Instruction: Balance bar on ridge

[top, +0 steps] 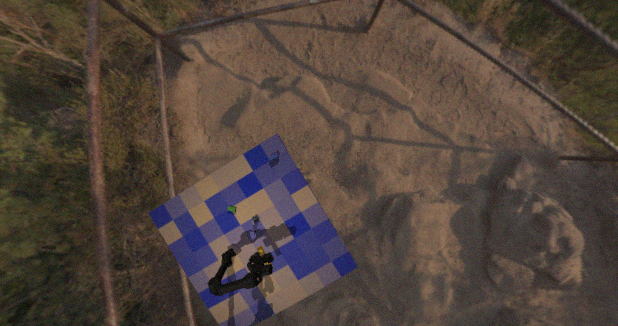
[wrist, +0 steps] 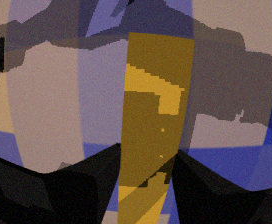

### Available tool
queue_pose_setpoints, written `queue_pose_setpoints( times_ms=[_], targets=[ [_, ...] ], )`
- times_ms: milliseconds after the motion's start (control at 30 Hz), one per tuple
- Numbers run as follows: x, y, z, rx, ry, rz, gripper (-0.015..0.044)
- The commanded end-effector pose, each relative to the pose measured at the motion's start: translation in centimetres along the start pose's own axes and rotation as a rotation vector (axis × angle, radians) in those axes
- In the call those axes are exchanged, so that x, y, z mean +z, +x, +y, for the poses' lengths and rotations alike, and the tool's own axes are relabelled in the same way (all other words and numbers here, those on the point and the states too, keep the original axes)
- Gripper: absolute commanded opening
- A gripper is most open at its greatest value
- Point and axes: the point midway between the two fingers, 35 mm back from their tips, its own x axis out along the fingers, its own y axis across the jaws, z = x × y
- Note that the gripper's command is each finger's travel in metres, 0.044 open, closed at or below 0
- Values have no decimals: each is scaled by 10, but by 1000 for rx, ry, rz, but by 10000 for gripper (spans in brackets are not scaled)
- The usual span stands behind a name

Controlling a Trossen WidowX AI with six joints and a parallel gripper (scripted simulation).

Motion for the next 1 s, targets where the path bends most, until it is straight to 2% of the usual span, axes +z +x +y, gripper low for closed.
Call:
queue_pose_setpoints(
  times_ms=[0,967],
  targets=[
    [14,-1,-7,0,-70,-5,0],
    [114,-4,-33,-5,-526,-13,0]
  ],
)
